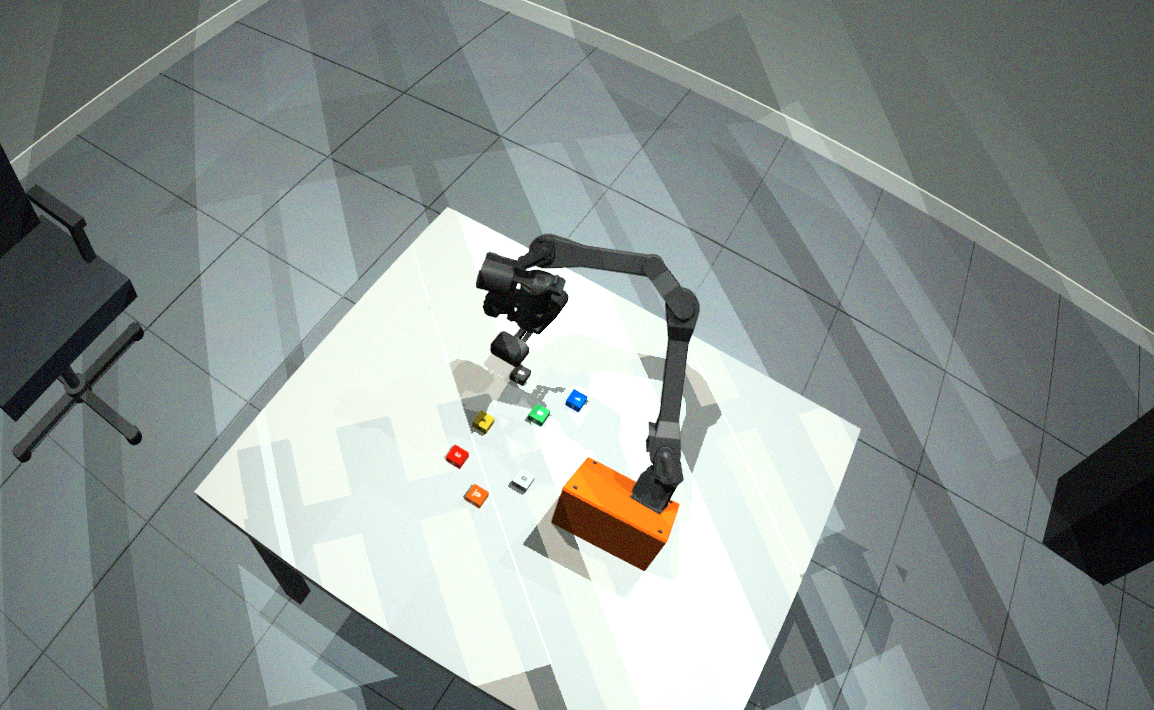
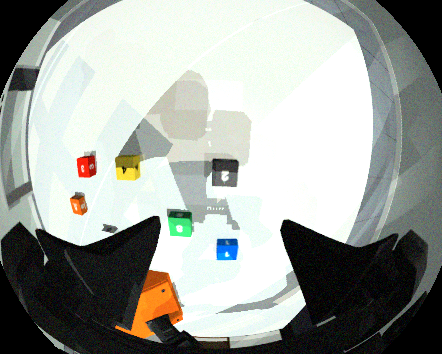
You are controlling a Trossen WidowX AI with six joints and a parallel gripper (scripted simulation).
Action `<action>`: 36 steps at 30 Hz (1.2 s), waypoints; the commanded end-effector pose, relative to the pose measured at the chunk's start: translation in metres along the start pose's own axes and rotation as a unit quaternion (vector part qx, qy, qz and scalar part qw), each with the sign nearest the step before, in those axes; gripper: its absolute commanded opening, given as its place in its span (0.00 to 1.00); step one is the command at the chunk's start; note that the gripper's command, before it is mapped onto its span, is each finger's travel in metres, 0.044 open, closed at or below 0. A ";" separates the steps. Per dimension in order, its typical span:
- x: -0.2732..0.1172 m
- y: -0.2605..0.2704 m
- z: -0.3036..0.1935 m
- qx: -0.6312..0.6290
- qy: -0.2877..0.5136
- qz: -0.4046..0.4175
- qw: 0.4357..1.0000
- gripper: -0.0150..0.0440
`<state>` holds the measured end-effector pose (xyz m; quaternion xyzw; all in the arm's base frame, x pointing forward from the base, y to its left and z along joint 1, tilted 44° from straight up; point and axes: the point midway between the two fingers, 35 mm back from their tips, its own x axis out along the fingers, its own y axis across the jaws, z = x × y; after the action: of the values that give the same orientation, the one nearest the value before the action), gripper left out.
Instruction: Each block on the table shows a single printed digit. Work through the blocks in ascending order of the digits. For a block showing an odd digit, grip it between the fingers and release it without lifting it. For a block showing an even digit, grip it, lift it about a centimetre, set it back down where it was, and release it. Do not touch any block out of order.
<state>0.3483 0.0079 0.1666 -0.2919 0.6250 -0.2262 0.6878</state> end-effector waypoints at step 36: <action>0.000 0.185 -0.123 -0.007 0.001 0.002 1.000 0.93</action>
<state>0.2225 0.1274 0.0398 -0.3002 0.6282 -0.2140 0.6852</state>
